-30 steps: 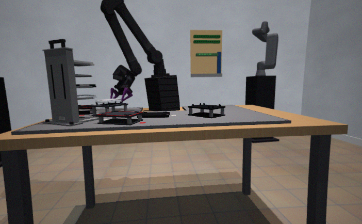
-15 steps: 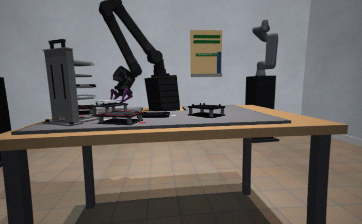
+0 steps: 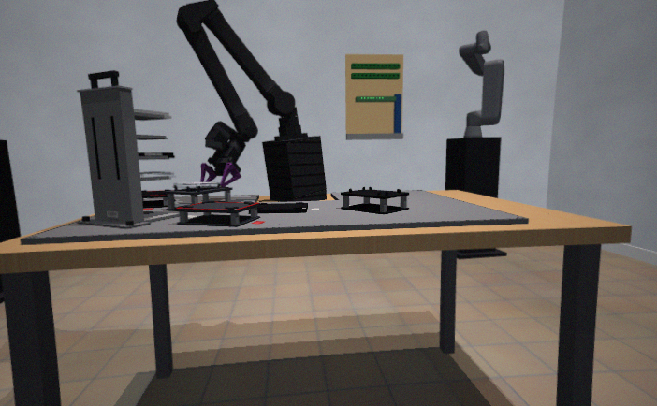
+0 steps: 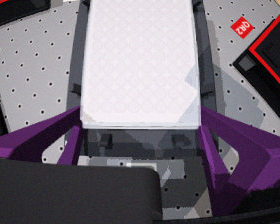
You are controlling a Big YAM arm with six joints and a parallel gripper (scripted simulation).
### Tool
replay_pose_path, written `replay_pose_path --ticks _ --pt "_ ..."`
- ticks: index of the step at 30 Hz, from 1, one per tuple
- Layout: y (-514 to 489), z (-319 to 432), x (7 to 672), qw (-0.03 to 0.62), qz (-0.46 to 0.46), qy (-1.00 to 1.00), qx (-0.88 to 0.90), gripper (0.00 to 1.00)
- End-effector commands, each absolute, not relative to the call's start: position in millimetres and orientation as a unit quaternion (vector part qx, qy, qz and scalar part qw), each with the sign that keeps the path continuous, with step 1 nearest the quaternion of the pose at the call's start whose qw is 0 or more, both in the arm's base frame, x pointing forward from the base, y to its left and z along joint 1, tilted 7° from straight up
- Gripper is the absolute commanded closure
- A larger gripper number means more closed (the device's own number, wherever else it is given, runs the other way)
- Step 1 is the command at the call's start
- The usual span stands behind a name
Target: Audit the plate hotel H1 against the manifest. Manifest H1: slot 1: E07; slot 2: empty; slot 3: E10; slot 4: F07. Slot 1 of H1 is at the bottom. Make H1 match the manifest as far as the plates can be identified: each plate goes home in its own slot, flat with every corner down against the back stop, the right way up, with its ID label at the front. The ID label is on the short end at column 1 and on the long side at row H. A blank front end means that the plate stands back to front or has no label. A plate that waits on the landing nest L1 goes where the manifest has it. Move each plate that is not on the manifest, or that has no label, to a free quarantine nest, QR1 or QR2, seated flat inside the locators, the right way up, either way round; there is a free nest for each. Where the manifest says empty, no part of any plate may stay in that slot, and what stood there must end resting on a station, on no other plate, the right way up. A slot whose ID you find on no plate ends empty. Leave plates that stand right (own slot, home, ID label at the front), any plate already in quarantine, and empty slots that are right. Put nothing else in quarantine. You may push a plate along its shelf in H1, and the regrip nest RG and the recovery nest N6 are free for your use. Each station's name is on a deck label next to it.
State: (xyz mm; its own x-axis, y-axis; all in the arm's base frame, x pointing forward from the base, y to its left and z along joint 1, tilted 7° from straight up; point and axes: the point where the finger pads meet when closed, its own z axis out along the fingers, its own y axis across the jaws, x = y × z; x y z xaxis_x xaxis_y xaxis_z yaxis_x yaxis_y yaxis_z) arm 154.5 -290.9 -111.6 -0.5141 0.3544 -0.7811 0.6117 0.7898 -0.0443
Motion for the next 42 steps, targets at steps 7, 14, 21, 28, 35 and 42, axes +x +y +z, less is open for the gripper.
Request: replay_pose_path --ticks 7,14,21,28,35,42 --pt "-291 -110 155 0.407 -0.162 0.854 0.281 0.07" --pt "-291 -110 155 0.407 -0.162 0.854 0.281 0.07" --pt "-291 -110 155 0.407 -0.162 0.854 0.281 0.0" --pt "-291 -110 155 0.407 -0.162 0.854 0.281 0.0" --pt "-292 -104 157 0.408 -0.161 0.854 0.28 0.0" --pt "-286 -97 150 0.404 -0.161 0.855 0.284 0.0"
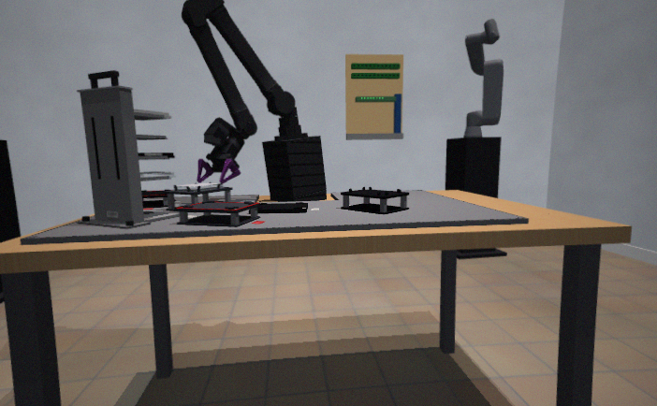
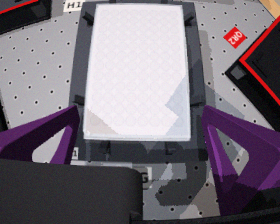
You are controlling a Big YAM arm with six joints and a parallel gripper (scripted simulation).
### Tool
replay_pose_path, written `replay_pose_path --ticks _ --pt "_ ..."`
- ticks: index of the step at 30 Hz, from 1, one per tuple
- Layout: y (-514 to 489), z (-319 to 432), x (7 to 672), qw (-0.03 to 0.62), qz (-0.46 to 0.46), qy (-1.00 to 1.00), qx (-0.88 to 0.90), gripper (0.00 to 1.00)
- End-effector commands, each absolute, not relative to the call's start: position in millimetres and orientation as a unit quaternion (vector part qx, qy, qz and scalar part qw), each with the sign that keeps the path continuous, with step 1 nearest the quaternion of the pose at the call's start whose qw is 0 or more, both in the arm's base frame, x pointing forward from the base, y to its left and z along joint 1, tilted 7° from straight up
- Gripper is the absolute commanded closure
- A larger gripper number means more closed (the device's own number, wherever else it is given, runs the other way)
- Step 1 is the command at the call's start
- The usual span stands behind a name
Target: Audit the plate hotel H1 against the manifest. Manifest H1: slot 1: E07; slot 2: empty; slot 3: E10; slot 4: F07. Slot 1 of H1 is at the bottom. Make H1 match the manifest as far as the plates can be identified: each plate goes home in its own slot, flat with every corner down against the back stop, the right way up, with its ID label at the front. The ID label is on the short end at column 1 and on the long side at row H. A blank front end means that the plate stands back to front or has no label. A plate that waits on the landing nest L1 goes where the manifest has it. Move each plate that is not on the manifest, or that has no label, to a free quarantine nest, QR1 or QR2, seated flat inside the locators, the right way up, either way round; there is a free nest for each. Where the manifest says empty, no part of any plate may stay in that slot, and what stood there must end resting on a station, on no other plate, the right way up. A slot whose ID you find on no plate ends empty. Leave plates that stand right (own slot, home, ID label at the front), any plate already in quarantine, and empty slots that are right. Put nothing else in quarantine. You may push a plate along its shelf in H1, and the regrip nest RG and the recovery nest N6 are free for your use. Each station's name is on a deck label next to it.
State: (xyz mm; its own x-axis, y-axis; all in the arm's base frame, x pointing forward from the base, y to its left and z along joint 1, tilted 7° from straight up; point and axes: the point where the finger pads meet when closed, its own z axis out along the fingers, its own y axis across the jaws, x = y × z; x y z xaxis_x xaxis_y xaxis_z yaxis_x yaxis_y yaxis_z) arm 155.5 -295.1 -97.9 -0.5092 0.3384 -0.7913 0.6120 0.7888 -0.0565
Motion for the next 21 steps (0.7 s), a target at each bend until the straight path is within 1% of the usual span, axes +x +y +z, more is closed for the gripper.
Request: replay_pose_path --ticks 1,21 --pt "-284 -98 150 0.402 -0.158 0.856 0.284 0.0" --pt "-284 -67 146 0.405 -0.165 0.854 0.281 0.0"
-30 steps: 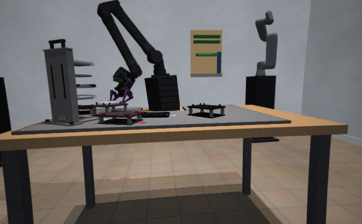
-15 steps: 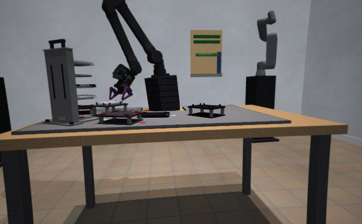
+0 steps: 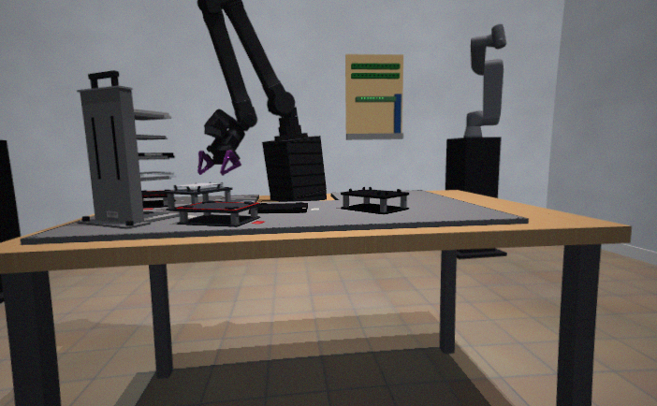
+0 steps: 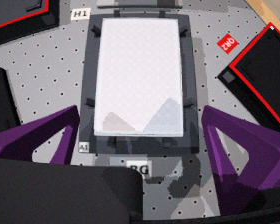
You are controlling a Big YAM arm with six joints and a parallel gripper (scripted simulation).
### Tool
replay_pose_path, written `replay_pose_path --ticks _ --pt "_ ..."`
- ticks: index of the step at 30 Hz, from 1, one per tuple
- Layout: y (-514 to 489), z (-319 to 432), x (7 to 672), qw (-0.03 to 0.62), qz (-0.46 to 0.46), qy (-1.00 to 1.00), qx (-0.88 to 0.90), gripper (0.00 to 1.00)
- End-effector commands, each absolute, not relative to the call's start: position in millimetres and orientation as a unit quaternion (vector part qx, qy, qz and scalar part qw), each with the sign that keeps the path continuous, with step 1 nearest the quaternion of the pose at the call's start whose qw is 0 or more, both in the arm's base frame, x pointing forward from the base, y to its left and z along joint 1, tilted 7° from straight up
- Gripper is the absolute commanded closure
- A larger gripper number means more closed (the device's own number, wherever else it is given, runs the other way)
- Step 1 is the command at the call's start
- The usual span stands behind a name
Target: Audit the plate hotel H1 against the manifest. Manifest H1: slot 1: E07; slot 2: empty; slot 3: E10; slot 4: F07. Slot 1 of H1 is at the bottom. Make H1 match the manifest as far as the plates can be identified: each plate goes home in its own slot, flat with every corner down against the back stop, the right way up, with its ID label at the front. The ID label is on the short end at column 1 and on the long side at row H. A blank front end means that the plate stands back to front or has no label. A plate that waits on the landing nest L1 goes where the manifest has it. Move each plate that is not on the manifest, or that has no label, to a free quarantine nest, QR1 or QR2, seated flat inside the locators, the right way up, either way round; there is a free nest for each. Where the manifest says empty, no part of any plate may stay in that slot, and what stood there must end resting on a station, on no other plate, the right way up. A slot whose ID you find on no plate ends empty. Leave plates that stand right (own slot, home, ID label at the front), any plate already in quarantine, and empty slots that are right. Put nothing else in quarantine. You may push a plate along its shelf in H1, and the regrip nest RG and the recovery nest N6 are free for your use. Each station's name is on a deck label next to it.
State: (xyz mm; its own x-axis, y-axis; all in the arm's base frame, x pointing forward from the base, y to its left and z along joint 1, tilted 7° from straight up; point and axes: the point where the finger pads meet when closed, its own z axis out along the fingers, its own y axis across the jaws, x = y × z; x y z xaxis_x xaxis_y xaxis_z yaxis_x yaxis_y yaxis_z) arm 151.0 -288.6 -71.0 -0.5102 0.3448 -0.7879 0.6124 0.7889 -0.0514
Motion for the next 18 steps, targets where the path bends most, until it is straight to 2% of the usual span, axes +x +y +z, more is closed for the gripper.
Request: replay_pose_path --ticks 1,18 --pt "-284 -65 146 0.405 -0.165 0.854 0.281 0.0" --pt "-282 -40 145 0.407 -0.167 0.854 0.278 0.0"
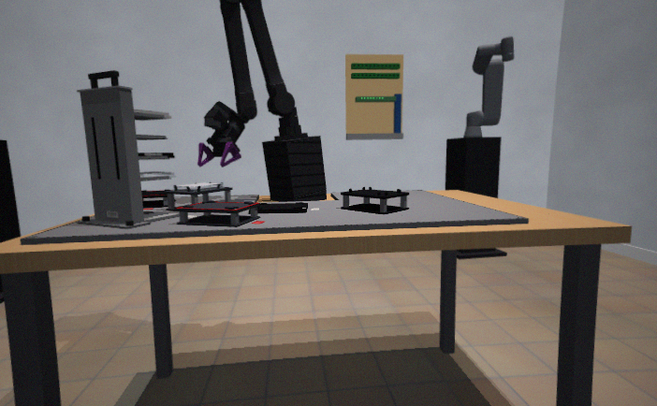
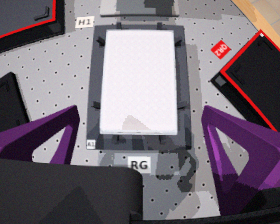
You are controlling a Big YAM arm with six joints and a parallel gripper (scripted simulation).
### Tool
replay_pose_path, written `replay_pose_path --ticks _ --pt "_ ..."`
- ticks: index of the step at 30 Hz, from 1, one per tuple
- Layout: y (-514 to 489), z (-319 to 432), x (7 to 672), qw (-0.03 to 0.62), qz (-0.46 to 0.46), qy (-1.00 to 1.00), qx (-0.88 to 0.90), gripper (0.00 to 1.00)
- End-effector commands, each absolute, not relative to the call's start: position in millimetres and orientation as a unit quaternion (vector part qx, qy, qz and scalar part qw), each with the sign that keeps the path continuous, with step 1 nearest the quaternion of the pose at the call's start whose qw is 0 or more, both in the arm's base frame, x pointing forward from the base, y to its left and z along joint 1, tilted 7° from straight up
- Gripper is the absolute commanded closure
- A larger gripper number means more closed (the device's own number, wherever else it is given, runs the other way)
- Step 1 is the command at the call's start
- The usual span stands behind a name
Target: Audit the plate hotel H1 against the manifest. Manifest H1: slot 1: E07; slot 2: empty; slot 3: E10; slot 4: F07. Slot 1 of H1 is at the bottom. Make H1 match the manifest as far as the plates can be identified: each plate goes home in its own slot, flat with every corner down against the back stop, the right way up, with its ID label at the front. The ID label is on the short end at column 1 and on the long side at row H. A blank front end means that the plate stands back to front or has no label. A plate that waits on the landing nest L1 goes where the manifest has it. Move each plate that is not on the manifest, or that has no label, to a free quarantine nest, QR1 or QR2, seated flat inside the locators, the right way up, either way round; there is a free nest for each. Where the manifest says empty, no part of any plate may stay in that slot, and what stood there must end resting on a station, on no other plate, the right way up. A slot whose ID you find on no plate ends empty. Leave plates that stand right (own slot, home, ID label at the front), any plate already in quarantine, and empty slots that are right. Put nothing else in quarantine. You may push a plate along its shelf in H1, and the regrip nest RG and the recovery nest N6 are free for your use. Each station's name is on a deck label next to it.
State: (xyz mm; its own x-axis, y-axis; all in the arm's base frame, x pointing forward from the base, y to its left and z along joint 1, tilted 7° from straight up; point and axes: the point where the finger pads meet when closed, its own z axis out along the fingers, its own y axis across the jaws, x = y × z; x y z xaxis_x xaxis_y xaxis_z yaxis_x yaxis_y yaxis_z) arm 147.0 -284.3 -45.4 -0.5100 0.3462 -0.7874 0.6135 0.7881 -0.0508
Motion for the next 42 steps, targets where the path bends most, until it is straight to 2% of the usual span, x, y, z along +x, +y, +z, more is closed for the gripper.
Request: replay_pose_path --ticks 1,4,10,12,27,29,37,42 --pt "-282 -39 144 0.407 -0.167 0.854 0.278 0.0" --pt "-282 -34 143 0.407 -0.168 0.853 0.28 0.0" --pt "-306 -25 169 0.348 -0.149 0.88 0.288 0.0" --pt "-306 -25 169 0.348 -0.149 0.88 0.288 0.0" --pt "-330 -29 204 0.162 -0.083 0.932 0.314 0.0" --pt "-330 -29 204 0.162 -0.083 0.932 0.314 0.0" --pt "-330 -29 205 0.062 -0.05 0.944 0.321 0.0" --pt "-319 -46 188 0.044 -0.038 0.942 0.332 0.0"
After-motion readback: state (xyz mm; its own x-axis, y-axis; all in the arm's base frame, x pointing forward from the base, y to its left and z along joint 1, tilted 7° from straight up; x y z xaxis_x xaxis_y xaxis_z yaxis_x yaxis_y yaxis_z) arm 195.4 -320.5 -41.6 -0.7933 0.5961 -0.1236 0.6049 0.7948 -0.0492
